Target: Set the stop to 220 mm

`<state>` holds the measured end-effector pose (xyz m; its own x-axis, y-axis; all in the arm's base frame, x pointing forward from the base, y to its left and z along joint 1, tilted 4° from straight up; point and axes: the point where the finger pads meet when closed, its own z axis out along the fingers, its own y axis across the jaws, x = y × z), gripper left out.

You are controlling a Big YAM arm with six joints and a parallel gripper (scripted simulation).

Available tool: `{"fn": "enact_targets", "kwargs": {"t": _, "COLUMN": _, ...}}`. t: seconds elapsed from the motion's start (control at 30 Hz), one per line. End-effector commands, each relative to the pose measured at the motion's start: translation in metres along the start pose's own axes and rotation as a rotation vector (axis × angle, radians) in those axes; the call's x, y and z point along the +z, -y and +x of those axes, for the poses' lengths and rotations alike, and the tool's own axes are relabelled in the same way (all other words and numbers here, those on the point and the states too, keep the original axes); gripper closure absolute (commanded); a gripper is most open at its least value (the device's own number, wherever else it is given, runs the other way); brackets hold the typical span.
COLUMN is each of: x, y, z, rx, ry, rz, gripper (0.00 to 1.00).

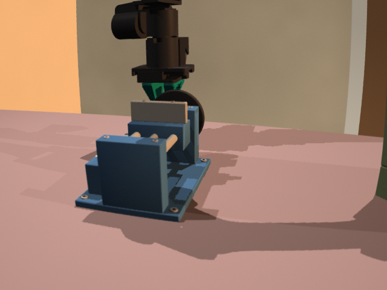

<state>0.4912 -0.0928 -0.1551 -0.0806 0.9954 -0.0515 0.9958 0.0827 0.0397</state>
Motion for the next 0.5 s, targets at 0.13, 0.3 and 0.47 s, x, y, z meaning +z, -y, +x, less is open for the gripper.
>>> {"fn": "enact_targets", "kwargs": {"t": 0.13, "x": 0.02, "y": -0.001, "z": -0.008, "rx": 0.002, "ry": 0.009, "rz": -0.024, "gripper": 0.94}}
{"fn": "enact_targets", "kwargs": {"t": 0.3, "x": 0.019, "y": -0.005, "z": -0.01, "rx": 0.003, "ry": 0.01, "rz": -0.031, "gripper": 0.94}}
{"fn": "enact_targets", "kwargs": {"t": 0.47, "x": 0.024, "y": 0.007, "z": -0.007, "rx": 0.001, "ry": 0.006, "rz": -0.015, "gripper": 0.94}}
